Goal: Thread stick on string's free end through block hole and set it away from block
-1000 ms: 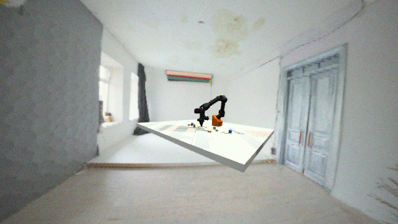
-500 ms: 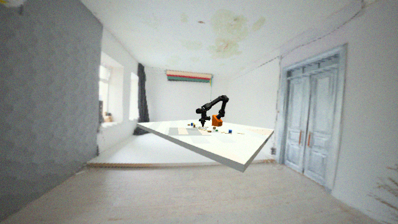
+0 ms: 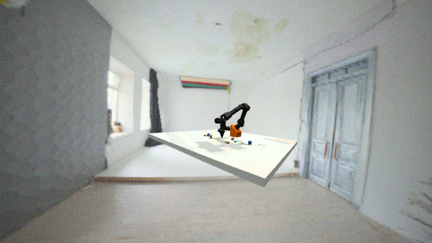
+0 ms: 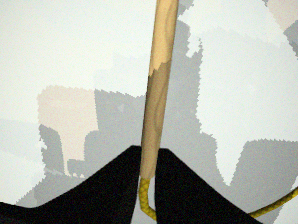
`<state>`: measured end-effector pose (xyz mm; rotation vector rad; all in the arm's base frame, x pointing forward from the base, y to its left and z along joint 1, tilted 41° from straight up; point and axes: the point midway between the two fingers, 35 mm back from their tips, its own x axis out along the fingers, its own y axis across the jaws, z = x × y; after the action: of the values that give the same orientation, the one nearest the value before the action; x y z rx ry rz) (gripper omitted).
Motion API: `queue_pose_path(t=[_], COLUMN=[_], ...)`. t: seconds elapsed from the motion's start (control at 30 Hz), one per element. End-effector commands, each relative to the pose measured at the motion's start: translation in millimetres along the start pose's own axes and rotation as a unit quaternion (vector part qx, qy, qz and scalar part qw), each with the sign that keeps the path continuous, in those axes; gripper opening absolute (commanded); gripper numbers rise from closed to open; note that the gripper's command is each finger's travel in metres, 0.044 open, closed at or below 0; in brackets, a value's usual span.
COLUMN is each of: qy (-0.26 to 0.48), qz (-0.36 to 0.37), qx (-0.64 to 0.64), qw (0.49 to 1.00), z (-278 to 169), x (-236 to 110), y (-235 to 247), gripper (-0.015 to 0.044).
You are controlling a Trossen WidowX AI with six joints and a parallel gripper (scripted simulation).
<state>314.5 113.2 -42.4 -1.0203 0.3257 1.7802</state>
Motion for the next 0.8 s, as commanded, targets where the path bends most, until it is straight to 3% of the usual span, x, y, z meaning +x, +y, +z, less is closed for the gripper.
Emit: queue_pose_path(t=[0.0, 0.77], qy=[-0.001, -0.002], qz=[-0.002, -0.002], qx=[0.002, 0.002], qw=[1.0, 1.0], z=[4.9, 34.0], x=[-0.6, -0.2], y=[-0.2, 3.2], gripper=[0.0, 0.0])
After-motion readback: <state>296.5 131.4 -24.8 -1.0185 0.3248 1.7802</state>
